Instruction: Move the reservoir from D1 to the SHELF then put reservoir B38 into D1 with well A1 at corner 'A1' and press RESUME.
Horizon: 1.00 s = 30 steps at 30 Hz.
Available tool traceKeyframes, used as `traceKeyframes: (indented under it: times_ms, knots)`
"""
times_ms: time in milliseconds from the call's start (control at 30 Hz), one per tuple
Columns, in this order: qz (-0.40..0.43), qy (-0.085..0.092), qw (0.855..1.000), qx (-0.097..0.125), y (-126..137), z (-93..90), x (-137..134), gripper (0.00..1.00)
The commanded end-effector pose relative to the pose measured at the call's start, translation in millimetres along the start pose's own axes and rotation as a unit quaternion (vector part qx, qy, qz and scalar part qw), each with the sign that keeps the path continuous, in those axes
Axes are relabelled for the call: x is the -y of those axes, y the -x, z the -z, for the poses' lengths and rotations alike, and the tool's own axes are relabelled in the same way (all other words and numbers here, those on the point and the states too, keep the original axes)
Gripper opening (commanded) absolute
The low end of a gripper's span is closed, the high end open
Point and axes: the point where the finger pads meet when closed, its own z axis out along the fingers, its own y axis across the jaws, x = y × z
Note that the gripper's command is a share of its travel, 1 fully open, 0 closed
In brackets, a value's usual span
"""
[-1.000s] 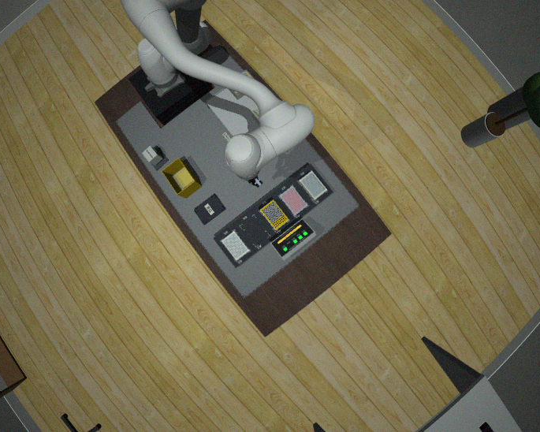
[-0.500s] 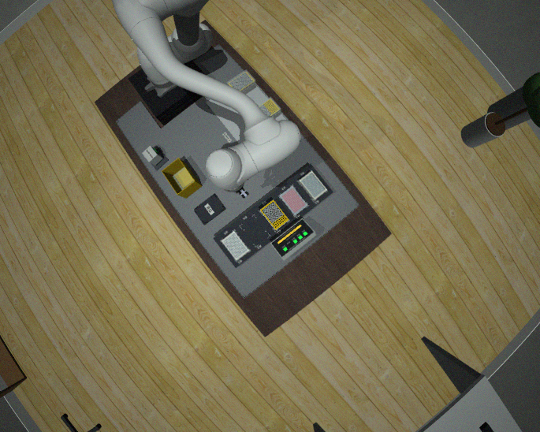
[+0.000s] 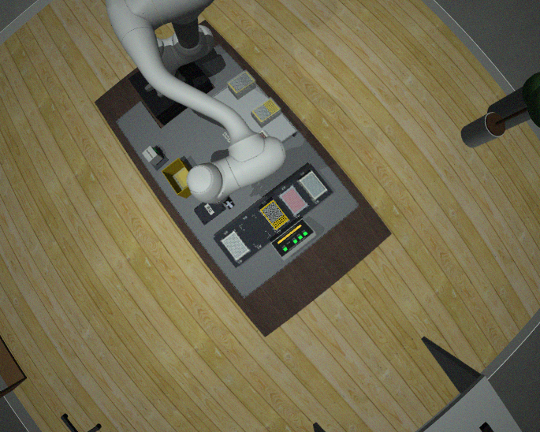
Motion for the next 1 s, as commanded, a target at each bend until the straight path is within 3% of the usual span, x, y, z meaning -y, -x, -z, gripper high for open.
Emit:
traceKeyframes:
  times_ms: [0, 567, 733, 967]
  knots:
    - [0.0, 0.0, 1.0, 0.0, -18.4, 0.2, -1.1, 0.0]
    - [0.0, 0.0, 1.0, 0.0, -93.2, 0.2, -5.2, 0.0]
    - [0.0, 0.0, 1.0, 0.0, -93.6, 0.2, -5.3, 0.0]
    - [0.07, 0.0, 0.998, 0.0, -91.6, 0.2, -40.2, 0.0]
